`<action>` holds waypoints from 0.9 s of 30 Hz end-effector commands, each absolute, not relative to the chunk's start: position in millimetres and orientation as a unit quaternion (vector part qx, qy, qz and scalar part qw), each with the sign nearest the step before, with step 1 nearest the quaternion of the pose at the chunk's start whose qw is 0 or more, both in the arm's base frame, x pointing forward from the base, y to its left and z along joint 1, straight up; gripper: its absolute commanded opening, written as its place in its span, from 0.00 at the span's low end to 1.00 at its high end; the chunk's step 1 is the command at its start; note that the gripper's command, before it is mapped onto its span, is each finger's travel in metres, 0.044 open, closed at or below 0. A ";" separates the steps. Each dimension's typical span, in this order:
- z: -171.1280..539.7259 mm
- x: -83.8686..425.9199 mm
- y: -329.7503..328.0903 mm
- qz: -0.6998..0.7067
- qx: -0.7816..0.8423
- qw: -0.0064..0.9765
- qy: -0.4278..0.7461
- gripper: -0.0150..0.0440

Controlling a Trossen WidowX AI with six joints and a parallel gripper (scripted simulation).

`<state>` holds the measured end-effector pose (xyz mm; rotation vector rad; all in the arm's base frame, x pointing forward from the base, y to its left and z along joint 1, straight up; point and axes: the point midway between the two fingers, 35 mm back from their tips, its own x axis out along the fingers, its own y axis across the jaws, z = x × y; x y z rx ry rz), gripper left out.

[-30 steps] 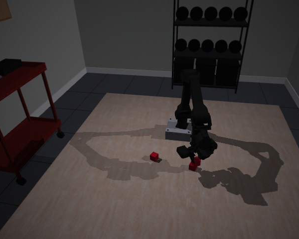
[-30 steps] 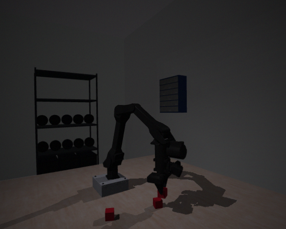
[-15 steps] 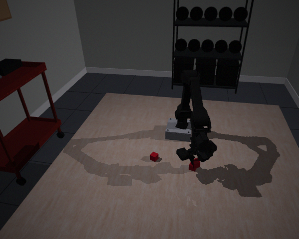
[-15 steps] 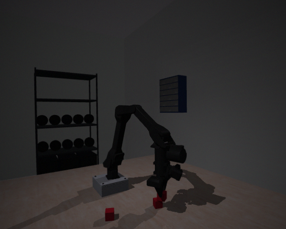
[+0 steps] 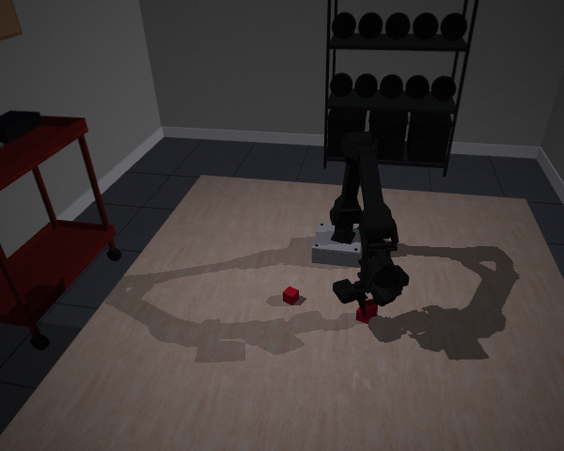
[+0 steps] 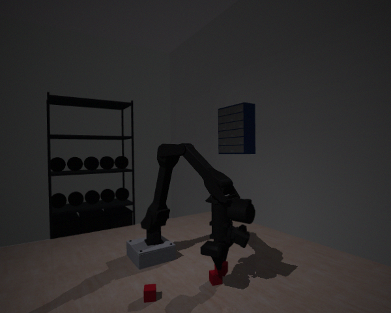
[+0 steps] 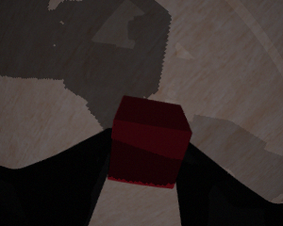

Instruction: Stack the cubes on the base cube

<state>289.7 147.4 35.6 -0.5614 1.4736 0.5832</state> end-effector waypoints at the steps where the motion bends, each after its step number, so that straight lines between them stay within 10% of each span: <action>1: 35.0 290.3 146.9 0.254 -0.248 0.668 0.653 0.43; 5: 35.0 290.3 146.9 0.254 -0.248 0.668 0.653 0.60; 27: 63.0 289.4 147.1 0.258 -0.249 0.667 0.653 0.60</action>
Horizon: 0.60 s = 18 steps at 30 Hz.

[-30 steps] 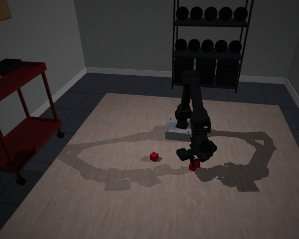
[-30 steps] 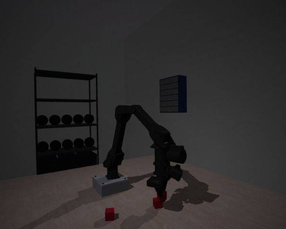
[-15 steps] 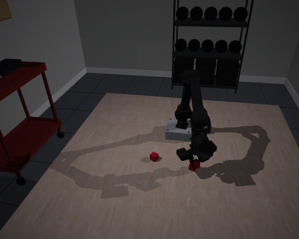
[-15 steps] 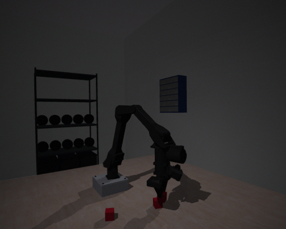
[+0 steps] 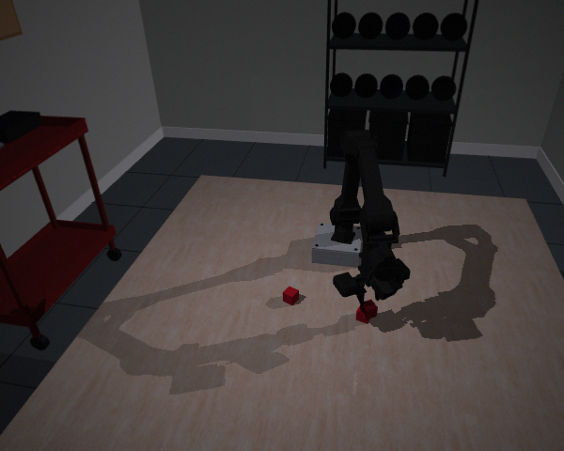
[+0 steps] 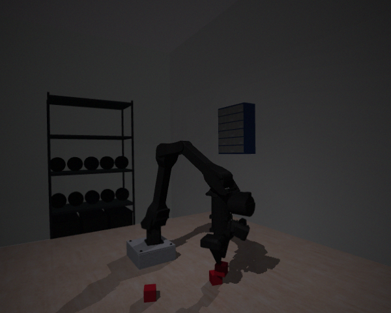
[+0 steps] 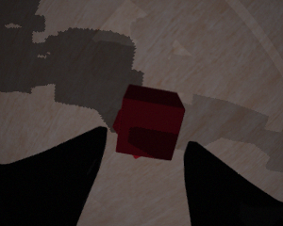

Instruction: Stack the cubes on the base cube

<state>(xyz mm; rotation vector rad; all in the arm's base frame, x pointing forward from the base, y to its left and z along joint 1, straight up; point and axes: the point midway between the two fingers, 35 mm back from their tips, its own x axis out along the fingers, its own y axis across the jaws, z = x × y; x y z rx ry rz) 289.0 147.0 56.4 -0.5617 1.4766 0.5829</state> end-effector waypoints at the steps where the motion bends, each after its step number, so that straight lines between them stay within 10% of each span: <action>1: 64.4 289.4 147.1 0.258 -0.249 0.667 0.653 0.60; 18: 80.9 305.0 56.3 0.327 -0.326 0.635 0.620 0.70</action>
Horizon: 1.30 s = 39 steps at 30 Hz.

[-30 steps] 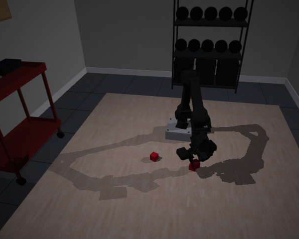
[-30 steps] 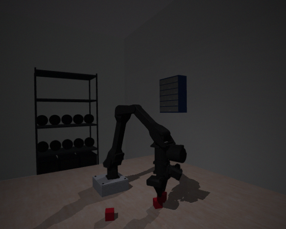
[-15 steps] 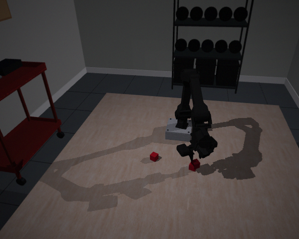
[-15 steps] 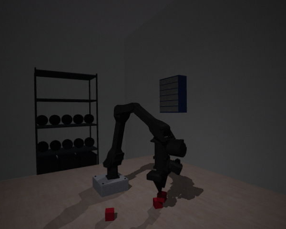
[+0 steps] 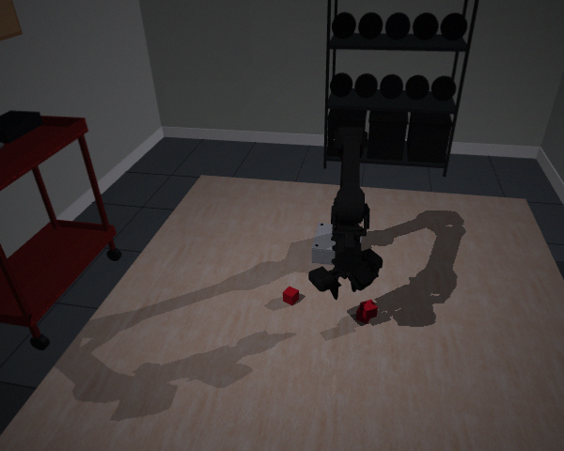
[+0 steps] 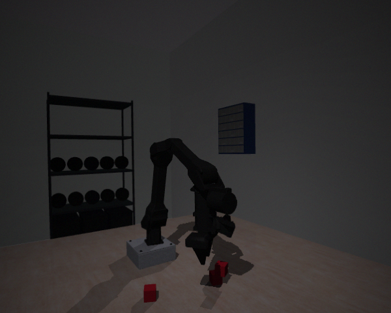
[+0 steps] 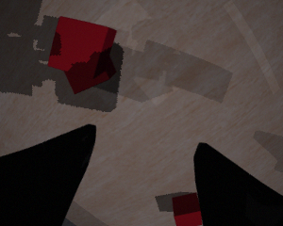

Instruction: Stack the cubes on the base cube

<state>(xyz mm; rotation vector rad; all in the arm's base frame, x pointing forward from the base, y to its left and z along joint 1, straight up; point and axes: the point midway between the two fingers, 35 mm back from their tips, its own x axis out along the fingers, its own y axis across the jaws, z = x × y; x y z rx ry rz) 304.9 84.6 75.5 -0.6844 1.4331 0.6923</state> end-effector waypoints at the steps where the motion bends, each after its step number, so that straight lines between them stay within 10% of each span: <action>1: 82.5 305.0 47.7 0.333 -0.333 0.631 0.617 0.70; 17: 106.0 275.7 -75.0 0.427 -0.435 0.564 0.557 0.70; 39: 40.6 276.0 -76.3 0.428 -0.436 0.564 0.556 0.70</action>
